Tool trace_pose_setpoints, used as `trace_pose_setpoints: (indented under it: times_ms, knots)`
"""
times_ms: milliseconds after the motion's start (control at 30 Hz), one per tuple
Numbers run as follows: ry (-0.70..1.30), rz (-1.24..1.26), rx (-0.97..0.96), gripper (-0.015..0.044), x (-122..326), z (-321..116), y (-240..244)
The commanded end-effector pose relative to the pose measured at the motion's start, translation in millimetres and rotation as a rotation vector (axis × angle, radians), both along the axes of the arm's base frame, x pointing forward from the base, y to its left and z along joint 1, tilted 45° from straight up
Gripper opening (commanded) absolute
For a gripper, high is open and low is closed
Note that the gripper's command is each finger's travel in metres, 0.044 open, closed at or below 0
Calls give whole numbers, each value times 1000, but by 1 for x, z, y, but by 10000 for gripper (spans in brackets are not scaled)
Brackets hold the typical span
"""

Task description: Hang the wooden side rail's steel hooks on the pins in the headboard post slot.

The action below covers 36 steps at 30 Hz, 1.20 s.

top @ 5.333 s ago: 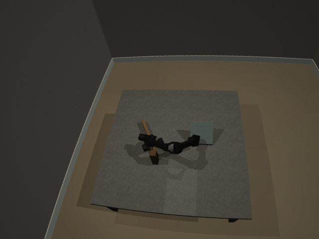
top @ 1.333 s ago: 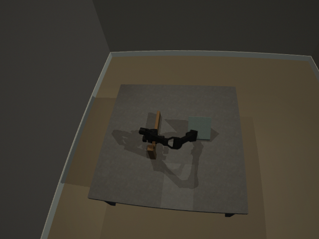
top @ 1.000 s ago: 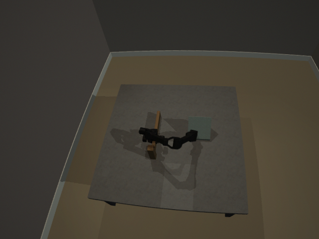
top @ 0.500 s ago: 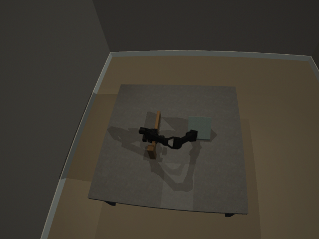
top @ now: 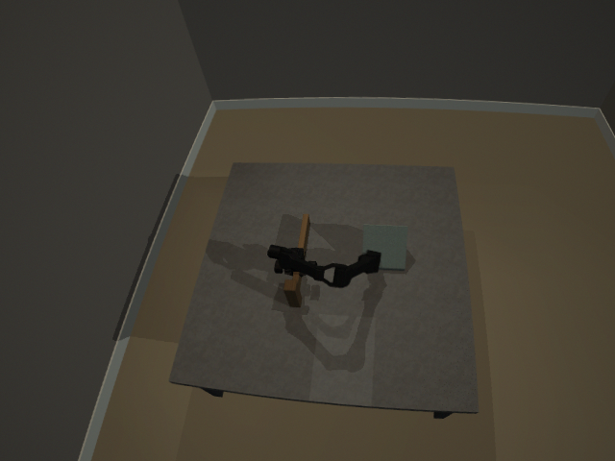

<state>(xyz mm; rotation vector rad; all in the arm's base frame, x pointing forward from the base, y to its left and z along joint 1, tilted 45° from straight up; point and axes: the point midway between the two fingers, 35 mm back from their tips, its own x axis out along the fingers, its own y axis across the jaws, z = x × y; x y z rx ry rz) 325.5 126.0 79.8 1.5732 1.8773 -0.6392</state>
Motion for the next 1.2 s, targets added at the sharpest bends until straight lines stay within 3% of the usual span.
trace_pose_setpoints:
  times_ms: [0, 1167]
  knots:
    - [-4, -7, -4, 0, 2, 2, -3]
    - [-4, -7, -4, 0, 2, 6, -7]
